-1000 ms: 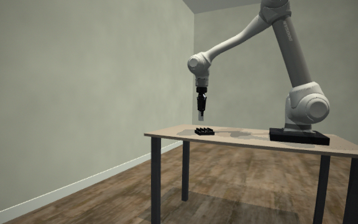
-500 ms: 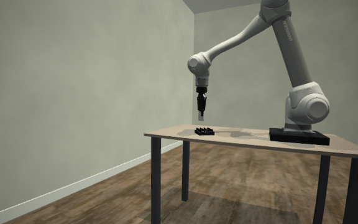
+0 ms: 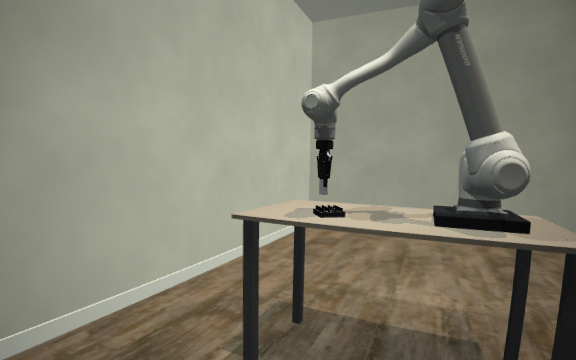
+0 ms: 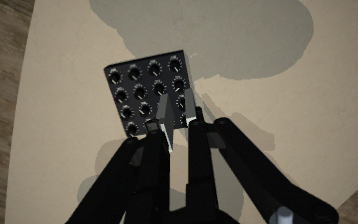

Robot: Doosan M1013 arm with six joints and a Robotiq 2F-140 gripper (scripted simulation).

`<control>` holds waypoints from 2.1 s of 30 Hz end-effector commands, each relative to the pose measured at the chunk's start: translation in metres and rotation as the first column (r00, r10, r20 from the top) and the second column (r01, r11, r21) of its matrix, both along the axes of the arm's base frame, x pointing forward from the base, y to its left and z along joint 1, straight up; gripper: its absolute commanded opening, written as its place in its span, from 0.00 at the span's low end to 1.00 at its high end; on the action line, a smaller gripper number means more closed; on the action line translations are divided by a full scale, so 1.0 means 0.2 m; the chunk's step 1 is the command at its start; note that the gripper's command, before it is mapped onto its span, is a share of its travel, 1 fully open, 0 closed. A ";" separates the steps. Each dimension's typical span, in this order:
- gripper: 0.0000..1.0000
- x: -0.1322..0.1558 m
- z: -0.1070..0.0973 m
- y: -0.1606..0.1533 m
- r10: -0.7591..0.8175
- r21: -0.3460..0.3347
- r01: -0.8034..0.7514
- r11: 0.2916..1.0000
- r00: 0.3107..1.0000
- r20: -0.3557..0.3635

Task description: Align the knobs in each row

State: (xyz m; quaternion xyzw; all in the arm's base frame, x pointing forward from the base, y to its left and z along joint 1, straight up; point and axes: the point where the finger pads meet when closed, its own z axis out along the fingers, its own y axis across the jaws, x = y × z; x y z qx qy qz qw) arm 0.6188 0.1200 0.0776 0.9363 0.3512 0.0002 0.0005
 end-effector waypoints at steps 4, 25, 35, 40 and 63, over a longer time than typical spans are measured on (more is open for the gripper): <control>0.12 0.00 -0.02 0.00 0.000 0.000 0.000 1.000 1.000 0.000; 0.12 0.00 -0.12 0.00 0.000 0.000 0.000 1.000 1.000 0.000; 0.12 0.00 -0.18 0.00 0.000 0.000 0.000 1.000 1.000 0.000; 0.12 0.00 -0.19 0.00 0.000 0.000 0.000 1.000 1.000 0.000; 0.12 0.00 -0.21 0.00 0.000 0.000 0.000 1.000 1.000 0.000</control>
